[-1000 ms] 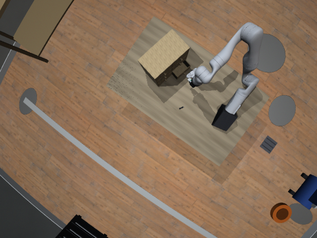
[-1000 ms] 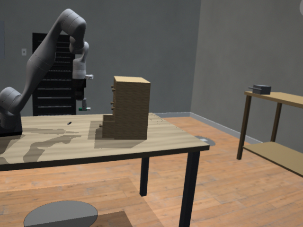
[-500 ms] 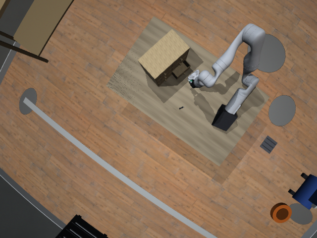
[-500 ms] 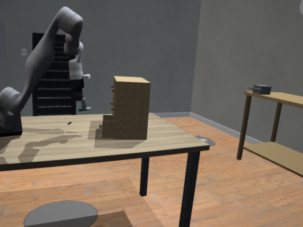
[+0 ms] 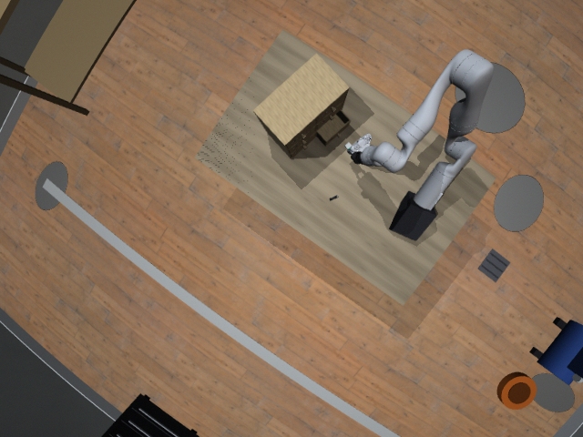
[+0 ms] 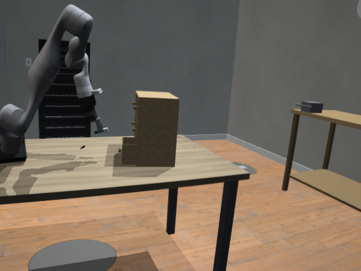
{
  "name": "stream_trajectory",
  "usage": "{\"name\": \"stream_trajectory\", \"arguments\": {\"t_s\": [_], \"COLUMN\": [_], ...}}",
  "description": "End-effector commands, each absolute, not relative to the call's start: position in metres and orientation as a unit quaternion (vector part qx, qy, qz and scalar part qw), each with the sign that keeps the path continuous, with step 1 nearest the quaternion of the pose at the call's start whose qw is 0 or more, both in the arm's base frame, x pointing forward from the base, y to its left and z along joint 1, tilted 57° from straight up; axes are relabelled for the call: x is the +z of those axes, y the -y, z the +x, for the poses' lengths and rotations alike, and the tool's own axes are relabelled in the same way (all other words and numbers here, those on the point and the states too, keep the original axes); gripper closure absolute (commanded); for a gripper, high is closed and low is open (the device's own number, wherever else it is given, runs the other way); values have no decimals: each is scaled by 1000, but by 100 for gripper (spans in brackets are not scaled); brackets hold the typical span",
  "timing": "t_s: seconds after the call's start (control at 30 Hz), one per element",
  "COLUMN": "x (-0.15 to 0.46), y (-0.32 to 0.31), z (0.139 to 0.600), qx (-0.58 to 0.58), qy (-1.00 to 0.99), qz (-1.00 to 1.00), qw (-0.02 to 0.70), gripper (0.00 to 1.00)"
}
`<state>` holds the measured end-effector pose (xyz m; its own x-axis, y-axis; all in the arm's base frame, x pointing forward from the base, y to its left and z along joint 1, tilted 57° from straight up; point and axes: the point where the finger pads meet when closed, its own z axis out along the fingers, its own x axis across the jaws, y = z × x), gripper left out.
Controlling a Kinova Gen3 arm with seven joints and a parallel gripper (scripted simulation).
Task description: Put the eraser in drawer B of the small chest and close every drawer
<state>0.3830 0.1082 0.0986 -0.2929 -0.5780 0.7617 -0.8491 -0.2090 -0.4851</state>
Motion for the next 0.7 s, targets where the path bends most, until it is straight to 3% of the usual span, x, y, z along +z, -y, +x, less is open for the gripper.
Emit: {"name": "stream_trajectory", "arguments": {"t_s": [0.0,0.67], "x": [97,95], "y": [-110,-109], "z": [382,380], "qx": [527,599], "qy": [606,534], "qz": [584,595], "qw": [120,44], "gripper": [55,55]}}
